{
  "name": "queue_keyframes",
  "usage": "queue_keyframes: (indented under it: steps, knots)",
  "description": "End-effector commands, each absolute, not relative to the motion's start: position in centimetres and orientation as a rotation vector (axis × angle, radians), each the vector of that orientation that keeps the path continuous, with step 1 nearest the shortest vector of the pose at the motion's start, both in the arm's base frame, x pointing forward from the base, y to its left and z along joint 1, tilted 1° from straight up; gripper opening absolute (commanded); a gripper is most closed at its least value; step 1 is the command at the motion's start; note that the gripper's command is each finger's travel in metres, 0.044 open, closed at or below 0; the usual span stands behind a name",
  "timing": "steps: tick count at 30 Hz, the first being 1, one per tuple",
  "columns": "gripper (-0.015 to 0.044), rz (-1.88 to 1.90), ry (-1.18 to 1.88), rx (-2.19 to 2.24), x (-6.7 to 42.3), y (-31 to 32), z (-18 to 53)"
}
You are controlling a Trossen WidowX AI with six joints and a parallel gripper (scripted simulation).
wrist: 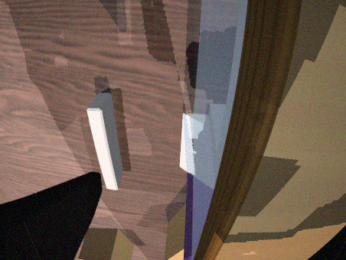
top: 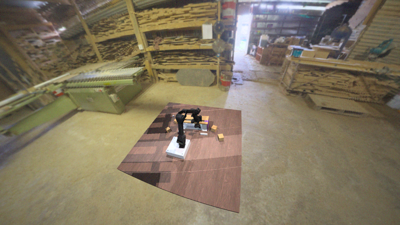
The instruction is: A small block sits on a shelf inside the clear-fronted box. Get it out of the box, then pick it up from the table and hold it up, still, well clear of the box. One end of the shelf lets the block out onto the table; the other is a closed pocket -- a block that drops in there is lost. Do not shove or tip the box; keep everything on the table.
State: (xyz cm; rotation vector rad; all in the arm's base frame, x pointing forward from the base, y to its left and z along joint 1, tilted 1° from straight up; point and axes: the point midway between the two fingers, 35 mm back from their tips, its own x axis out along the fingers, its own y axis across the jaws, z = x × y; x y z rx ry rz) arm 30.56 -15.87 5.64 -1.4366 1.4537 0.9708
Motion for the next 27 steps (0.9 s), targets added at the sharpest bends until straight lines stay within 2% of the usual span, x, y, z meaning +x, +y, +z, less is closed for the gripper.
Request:
queue_keyframes:
  steps: [1,10,17,23,27]
  knots:
    - [0.04,0.974,1.45,-1.44,30.6,-16.9,5.6]
    - [0.04,0.974,1.451,-1.441,30.6,-18.1,5.9]
    - [0.04,0.969,1.457,-1.435,30.2,-17.8,11.8]
    - [0.04,0.963,1.452,-1.441,30.4,-17.9,11.5]
    - [0.0295,0.727,1.487,-1.317,30.1,-19.5,12.4]
